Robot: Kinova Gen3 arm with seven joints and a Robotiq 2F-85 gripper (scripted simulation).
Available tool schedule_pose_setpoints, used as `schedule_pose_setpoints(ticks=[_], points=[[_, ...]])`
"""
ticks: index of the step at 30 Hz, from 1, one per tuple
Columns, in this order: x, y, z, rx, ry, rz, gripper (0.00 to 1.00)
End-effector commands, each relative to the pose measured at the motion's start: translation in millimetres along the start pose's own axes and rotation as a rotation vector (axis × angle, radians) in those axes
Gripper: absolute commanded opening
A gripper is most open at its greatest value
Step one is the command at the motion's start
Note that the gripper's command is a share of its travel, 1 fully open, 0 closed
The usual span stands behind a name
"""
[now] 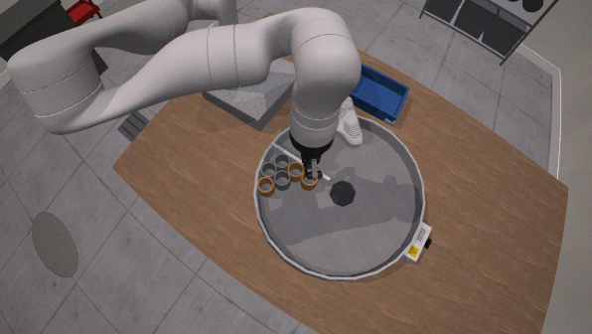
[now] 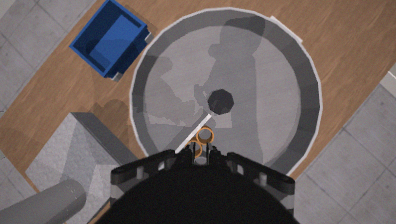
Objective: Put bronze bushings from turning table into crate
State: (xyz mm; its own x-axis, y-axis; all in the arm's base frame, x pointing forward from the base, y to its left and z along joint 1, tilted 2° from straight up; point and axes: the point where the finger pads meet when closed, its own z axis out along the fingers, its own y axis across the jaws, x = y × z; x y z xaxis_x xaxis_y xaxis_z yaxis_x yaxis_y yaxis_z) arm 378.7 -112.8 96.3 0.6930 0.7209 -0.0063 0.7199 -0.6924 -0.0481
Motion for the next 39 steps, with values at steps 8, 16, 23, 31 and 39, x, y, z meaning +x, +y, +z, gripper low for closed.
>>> schedule_pose_setpoints(ticks=[8, 16, 23, 31, 39], points=[[1, 5, 4, -0.001, 0.0, -0.241, 0.19], [1, 5, 4, -0.001, 0.0, -0.241, 0.19], [1, 7, 6, 0.0, 0.001, -0.375, 0.19], [1, 9, 7, 0.0, 0.001, -0.471, 0.19], [6, 12, 8, -0.004, -0.002, -0.519, 0.19]])
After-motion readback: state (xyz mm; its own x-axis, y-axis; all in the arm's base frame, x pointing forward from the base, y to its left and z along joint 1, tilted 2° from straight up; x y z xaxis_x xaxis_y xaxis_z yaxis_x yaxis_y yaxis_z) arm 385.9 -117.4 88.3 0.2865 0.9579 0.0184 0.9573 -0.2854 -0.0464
